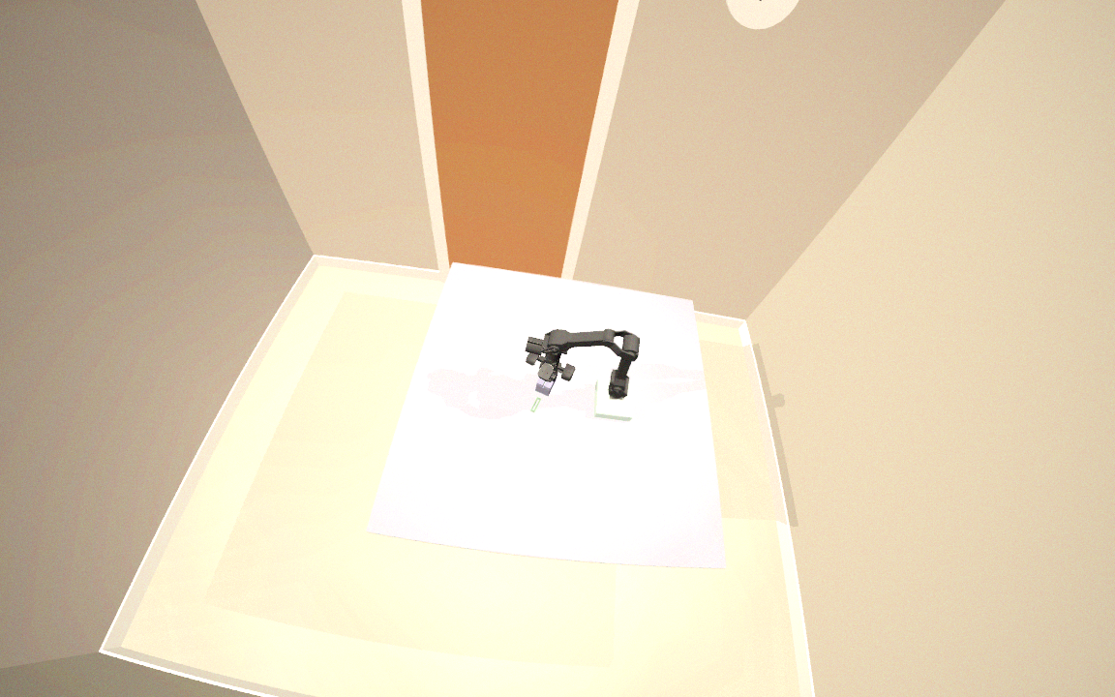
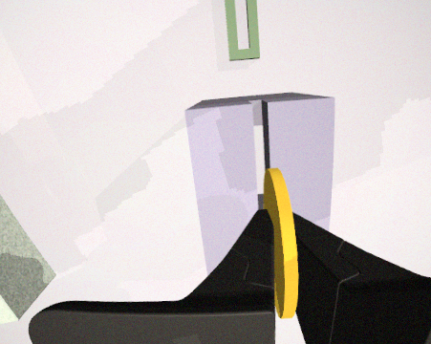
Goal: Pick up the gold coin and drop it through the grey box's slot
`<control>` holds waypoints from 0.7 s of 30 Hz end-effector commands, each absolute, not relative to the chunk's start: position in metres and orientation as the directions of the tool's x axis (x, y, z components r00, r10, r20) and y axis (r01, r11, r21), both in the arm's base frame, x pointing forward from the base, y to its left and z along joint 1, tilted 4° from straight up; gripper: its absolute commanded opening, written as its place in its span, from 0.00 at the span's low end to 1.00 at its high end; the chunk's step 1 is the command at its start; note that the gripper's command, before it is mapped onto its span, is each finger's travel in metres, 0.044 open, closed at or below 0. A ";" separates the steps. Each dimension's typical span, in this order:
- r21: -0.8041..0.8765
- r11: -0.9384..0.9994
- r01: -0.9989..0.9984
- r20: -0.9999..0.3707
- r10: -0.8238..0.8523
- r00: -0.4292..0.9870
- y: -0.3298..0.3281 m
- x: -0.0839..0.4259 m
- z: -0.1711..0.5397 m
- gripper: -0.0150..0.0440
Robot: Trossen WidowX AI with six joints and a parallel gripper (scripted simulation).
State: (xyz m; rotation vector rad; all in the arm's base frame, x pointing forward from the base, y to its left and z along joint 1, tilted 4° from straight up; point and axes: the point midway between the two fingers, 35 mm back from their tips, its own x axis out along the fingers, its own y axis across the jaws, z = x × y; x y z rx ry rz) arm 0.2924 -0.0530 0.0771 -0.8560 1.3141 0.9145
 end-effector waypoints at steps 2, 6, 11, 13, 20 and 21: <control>0.000 0.412 -0.911 -0.997 0.066 0.030 -0.052 0.291 0.074 0.25; 0.000 0.412 -0.911 -0.997 0.066 0.030 -0.052 0.291 0.072 0.25; 0.000 0.412 -0.911 -0.997 0.066 0.030 -0.052 0.292 0.070 0.25; -0.003 0.409 -0.913 -0.997 0.065 0.033 -0.053 0.292 0.072 0.34; -0.003 0.409 -0.913 -0.997 0.065 0.033 -0.053 0.292 0.072 0.53; -0.003 0.409 -0.913 -0.997 0.065 0.033 -0.053 0.292 0.072 0.53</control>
